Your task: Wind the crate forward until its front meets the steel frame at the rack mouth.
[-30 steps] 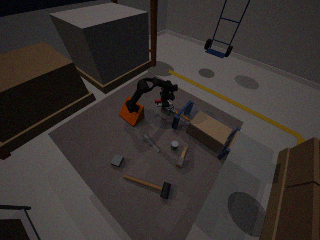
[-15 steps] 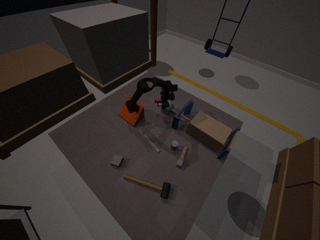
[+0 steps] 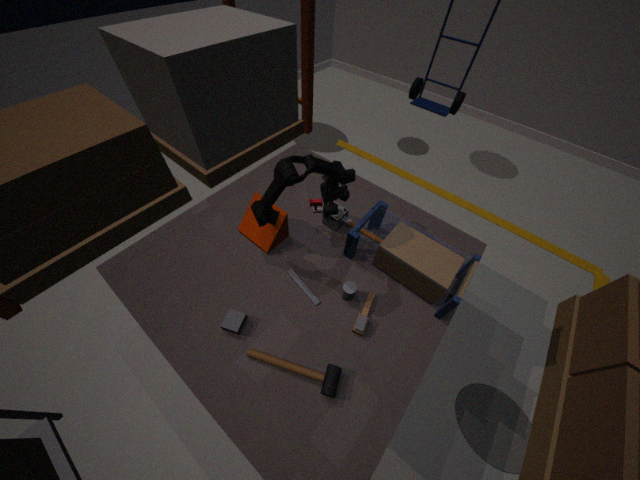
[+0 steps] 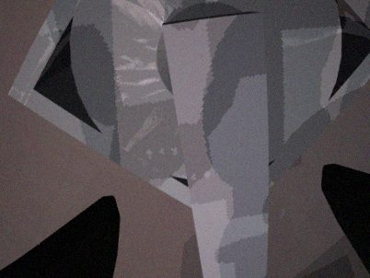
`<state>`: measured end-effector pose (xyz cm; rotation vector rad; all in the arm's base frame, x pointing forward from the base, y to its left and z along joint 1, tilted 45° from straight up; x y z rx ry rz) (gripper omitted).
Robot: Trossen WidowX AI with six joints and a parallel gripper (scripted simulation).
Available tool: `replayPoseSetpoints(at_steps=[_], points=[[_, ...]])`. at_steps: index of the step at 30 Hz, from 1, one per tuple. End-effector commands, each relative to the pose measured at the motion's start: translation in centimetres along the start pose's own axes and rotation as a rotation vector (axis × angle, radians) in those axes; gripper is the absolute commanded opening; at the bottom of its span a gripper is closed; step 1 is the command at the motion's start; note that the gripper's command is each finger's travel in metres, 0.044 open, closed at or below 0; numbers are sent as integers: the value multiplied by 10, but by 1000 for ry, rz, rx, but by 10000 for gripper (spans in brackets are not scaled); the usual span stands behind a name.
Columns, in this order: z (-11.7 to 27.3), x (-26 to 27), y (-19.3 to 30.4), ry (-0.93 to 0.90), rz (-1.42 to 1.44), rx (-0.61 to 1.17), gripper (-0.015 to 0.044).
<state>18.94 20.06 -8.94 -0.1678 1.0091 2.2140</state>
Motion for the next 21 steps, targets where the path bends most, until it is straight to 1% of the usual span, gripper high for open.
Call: replayPoseSetpoints(at_steps=[1,3,5,8,11,13,19,20,21], points=[[0,0,0,5,1,3,440],[3,0,0,5,1,1,440],[16,0,-1,7,1,-7,440],[53,1,-1,10,1,-28,440],[104,3,7,14,2,-55,440],[127,4,14,15,3,-67,440],[130,5,15,15,3,-68,440],[128,5,13,18,7,-90,440],[128,5,13,18,7,-90,414]])
Point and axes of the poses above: the point midway between the two fingers, 35 mm back from their tips, its own z axis back along the fingers, its own x axis across the jaws, y = z × x, the point moved 9 cm from there along z, back along the fingers, and after that the axes turned 12 degrees about z, right-handed, at the moved point
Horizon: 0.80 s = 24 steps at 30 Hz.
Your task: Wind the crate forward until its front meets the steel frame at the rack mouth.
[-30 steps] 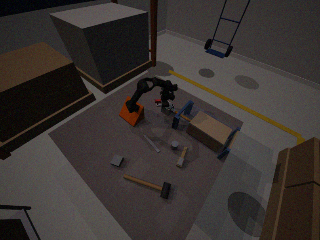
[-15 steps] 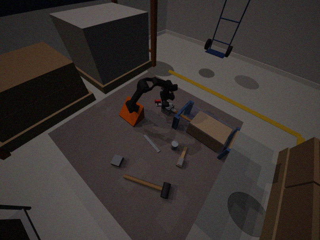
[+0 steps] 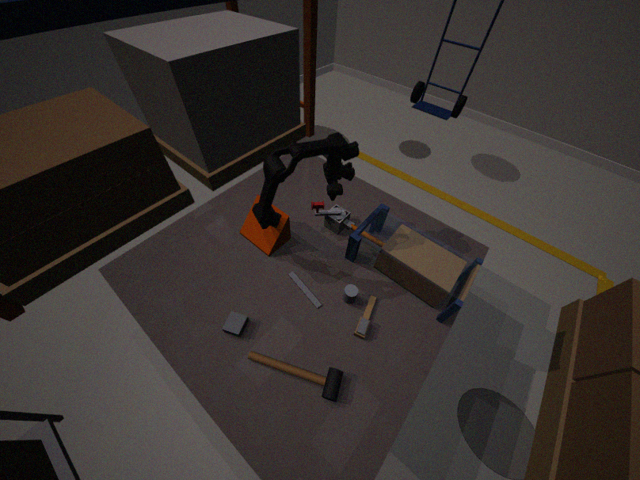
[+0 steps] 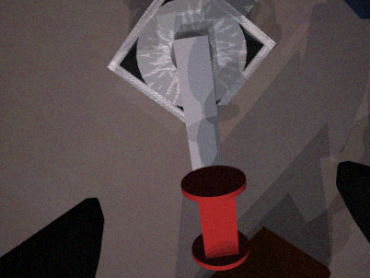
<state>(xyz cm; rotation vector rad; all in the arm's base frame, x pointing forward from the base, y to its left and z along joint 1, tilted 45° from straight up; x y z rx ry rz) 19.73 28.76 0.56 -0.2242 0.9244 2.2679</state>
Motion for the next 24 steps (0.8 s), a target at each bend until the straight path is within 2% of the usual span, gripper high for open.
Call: replayPoseSetpoints(at_steps=[1,16,24], points=[[0,0,0,0,0,-3,387],[0,0,0,0,0,-3,0],[0,0,0,0,0,-3,0]])
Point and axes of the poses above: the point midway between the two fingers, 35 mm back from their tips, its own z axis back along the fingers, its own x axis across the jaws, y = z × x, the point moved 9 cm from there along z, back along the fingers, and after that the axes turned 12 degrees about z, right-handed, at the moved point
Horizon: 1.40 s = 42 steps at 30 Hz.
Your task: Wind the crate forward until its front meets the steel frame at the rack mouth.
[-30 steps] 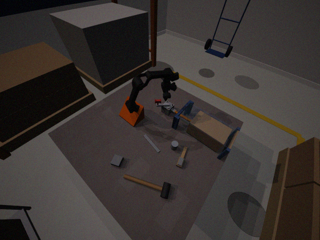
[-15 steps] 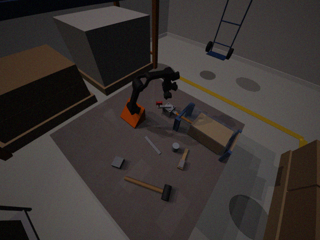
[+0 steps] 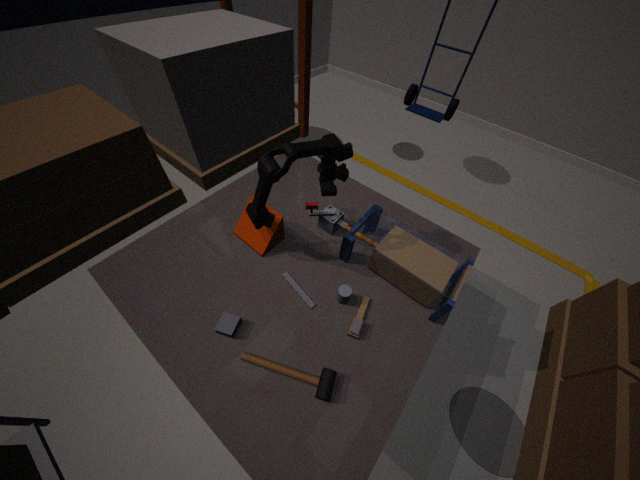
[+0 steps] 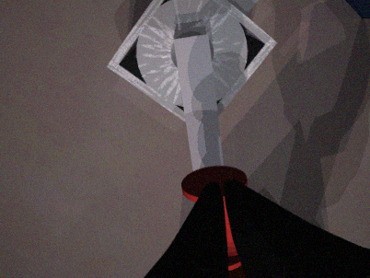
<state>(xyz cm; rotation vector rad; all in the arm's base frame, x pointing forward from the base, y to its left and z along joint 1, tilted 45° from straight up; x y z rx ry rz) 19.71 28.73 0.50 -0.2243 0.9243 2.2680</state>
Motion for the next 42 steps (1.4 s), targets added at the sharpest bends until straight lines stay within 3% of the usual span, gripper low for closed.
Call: replayPoseSetpoints(at_steps=[1,41,42], points=[[0,0,0,0,0,-2,0],[0,0,-2,-3,0,19,0],[0,0,-1,2,2,11,26]])
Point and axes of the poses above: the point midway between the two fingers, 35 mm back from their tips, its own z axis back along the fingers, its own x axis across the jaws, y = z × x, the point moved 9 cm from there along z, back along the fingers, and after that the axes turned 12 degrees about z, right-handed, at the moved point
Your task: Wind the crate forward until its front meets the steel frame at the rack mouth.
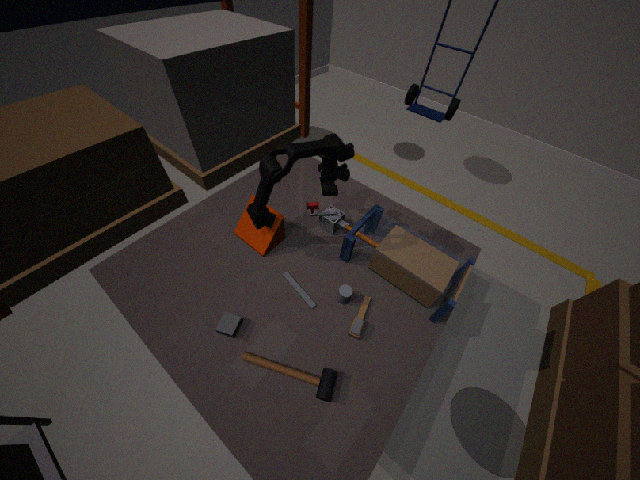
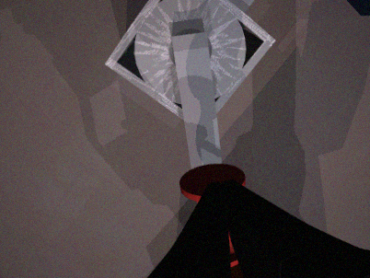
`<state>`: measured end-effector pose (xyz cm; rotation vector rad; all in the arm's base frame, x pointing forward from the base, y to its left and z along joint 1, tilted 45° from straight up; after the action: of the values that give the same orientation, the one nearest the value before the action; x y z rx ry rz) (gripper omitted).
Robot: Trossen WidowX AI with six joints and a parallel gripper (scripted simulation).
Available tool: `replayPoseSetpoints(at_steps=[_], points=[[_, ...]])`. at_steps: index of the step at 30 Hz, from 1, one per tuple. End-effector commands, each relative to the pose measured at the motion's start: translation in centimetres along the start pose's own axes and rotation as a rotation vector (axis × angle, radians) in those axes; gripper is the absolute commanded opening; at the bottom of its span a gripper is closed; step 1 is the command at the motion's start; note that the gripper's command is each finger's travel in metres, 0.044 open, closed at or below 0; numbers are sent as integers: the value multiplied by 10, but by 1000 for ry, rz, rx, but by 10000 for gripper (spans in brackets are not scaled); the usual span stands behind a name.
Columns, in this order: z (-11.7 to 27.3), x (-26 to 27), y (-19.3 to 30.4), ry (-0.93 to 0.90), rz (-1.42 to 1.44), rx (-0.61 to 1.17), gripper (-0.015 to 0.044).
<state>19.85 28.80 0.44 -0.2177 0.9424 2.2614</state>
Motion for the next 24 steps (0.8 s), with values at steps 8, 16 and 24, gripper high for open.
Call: replayPoseSetpoints(at_steps=[8,16,24], points=[[-7,13,49,52,4,-223,236],[-25,19,94,84,6,-416,440],[-26,19,93,84,6,-416,440]])
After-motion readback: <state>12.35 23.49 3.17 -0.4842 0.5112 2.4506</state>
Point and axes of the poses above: the point midway between the two fingers, 35 mm back from their tips, its own z axis back along the fingers, its own x axis across the jaws, y = z × x, the point moved 9 cm from there along z, back along the fingers, and after that the axes turned 12 degrees about z, right-handed, at the moved point
